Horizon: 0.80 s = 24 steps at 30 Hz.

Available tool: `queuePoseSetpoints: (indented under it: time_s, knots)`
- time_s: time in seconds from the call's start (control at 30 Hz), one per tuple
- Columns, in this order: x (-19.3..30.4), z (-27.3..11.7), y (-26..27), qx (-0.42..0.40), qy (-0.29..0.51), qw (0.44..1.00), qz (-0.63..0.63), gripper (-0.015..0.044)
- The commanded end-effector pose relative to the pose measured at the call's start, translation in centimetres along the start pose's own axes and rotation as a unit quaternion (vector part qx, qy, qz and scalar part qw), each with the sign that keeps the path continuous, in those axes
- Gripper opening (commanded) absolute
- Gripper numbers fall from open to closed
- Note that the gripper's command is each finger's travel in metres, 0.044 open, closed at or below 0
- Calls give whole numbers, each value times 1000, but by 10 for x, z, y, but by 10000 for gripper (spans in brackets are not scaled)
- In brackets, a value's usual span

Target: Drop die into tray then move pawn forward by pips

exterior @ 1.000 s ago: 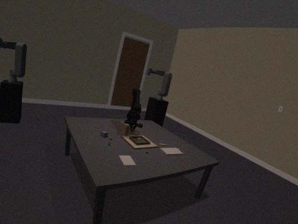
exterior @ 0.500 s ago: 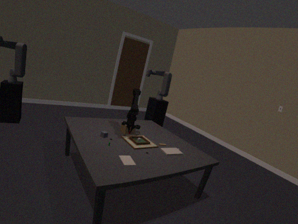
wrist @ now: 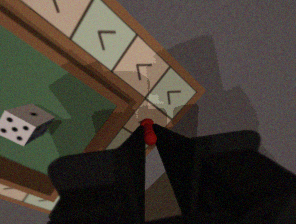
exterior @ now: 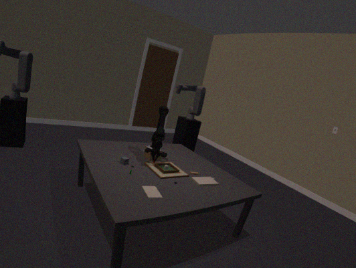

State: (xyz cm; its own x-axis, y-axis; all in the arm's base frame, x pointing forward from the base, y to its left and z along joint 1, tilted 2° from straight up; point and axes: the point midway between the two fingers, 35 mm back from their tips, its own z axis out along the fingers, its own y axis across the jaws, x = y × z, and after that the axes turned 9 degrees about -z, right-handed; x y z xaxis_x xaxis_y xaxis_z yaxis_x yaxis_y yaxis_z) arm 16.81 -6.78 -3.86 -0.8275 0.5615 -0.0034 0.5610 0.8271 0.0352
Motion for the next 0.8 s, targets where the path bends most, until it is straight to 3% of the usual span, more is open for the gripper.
queuePoseSetpoints:
  time_s: [0.0, 0.17, 0.5, 0.7, 0.77]
  knots:
    - [3, 7, -1, 2, 4, 1000, -1, 0]
    - [3, 14, -1, 2, 4, 1000, 0, 0]
    - [0, 7, 0, 0, 1, 1000, -1, 263]
    - [0, -41, 0, 2, 4, 1000, -1, 420]
    - [0, -41, 0, 2, 4, 1000, -1, 440]
